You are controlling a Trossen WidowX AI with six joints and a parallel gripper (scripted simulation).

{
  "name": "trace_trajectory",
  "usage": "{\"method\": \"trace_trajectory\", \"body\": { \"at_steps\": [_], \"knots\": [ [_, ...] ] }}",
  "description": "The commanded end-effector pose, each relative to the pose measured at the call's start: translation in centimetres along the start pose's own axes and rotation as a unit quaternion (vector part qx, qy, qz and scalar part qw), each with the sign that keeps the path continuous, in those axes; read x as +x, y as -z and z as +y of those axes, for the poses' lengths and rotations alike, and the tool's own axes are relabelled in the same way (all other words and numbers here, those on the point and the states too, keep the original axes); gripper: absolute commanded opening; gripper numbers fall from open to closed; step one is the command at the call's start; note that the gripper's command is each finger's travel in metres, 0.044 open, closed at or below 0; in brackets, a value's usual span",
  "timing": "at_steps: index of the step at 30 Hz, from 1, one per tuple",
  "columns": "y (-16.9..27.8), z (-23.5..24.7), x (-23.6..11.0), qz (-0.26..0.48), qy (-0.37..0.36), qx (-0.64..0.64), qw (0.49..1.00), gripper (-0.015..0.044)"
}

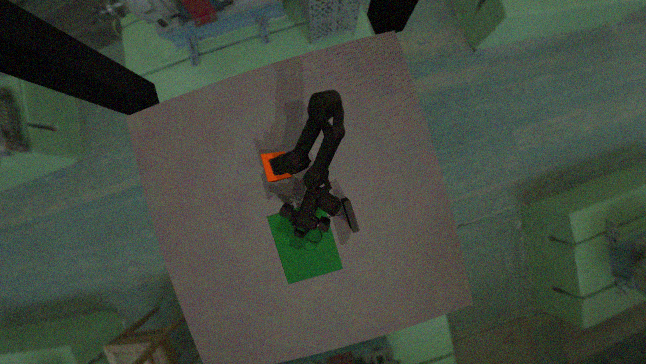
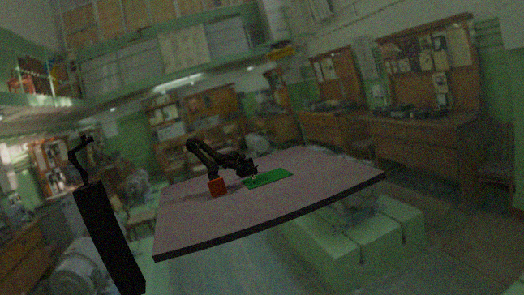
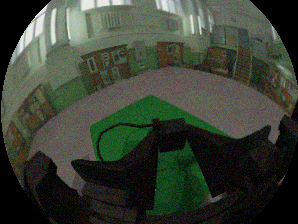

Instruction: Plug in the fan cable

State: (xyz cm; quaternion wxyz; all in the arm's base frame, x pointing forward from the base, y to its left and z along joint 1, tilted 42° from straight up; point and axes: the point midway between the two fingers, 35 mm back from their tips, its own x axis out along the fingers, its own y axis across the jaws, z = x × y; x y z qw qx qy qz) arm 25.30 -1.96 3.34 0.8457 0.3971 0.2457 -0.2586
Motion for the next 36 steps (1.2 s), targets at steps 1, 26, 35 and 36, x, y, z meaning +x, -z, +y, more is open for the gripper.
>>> {"method": "trace_trajectory", "body": {
  "at_steps": [1, 26, 35, 36],
  "knots": [
    [0.4, -0.2, 0.1, 0.001, 0.004, 0.001, 1.0, 0.0],
    [2.3, -0.1, 0.9, 0.001, 0.004, 0.001, 1.0, 0.0],
    [3.1, -0.1, 1.1, 0.001, 0.004, 0.001, 1.0, 0.0],
    [3.1, -0.1, 1.2, 0.001, 0.004, 0.001, 1.0, 0.0]
  ]
}}
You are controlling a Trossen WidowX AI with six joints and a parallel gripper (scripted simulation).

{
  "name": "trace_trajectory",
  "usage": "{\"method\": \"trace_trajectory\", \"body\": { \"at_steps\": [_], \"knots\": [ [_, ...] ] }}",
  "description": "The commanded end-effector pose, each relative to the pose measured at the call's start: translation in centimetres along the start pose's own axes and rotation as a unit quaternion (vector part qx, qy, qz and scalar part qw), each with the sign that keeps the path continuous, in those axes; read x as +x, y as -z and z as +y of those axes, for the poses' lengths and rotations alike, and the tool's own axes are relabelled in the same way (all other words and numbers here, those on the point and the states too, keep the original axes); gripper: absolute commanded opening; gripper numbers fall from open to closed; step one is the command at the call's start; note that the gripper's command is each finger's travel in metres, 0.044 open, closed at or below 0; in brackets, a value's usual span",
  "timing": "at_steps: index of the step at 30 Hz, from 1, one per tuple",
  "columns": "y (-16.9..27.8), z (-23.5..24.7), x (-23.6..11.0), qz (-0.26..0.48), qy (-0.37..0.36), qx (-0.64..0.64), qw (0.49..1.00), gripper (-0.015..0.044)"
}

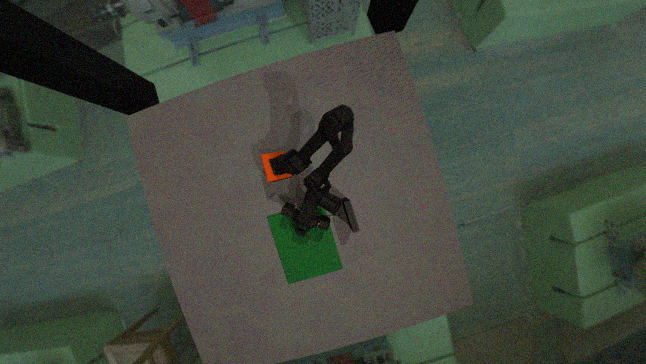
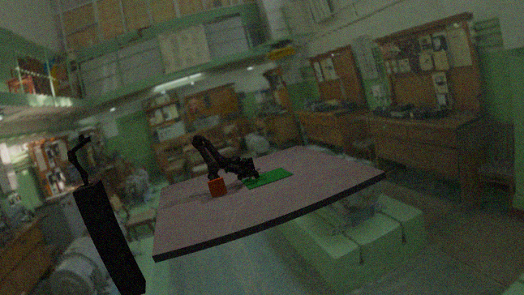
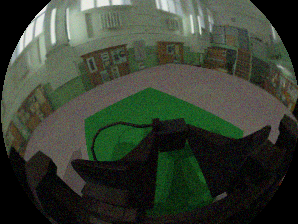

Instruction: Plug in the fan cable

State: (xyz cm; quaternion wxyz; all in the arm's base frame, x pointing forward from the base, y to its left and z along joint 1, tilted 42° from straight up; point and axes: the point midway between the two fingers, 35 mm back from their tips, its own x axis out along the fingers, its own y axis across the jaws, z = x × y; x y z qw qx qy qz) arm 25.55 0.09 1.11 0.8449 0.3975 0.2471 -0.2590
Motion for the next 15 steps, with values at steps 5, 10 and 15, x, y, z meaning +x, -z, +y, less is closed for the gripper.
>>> {"method": "trace_trajectory", "body": {
  "at_steps": [5, 10, 15],
  "knots": [
    [0.7, -0.2, 0.2, 0.0, 0.003, 0.001, 1.0, 0.0],
    [1.1, -0.2, 0.4, 0.0, 0.003, 0.001, 1.0, 0.0],
    [1.6, -0.3, 0.6, 0.0, 0.003, 0.001, 1.0, 0.0]
  ]
}}
